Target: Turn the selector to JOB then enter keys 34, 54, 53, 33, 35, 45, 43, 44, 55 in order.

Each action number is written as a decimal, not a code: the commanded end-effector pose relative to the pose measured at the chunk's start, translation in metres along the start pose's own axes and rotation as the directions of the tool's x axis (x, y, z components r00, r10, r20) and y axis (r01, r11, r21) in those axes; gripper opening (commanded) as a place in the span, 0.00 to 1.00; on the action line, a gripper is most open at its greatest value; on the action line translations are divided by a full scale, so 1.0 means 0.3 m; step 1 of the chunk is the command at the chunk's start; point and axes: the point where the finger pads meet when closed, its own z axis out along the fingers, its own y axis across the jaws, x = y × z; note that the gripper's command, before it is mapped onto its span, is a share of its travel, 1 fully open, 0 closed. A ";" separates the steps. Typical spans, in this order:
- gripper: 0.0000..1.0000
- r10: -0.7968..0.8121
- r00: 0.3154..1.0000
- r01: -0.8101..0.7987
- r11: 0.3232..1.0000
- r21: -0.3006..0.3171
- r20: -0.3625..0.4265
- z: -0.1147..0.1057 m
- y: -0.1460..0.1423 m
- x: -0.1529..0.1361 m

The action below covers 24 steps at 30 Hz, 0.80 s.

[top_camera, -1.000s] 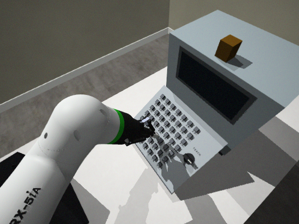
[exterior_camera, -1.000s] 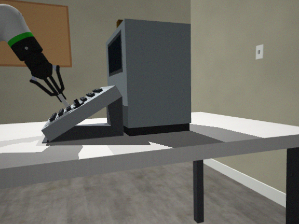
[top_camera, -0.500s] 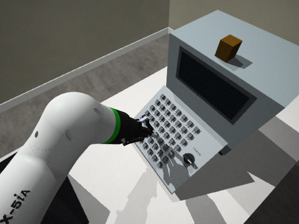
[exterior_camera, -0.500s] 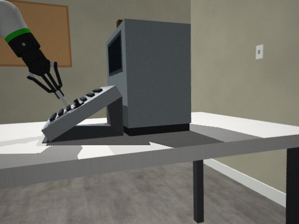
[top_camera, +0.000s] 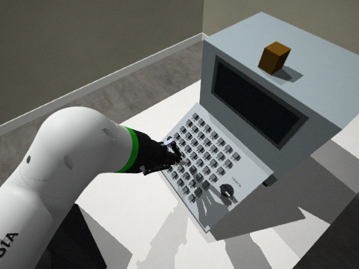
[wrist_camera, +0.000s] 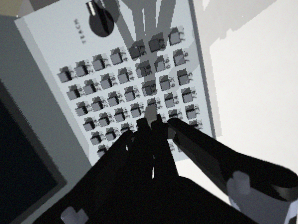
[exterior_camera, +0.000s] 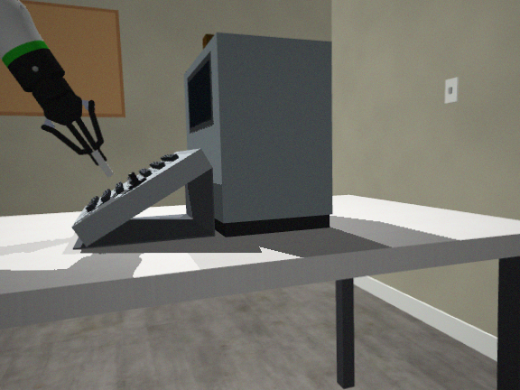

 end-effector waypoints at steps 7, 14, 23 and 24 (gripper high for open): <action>0.00 0.000 1.000 0.000 1.000 0.001 0.001 -0.006 -0.001 0.005; 0.00 0.000 1.000 0.000 1.000 0.001 0.001 -0.006 -0.001 0.062; 0.00 0.000 1.000 0.000 1.000 0.001 0.001 -0.006 -0.001 0.112; 0.00 0.000 1.000 0.000 1.000 0.001 0.001 -0.005 -0.001 0.112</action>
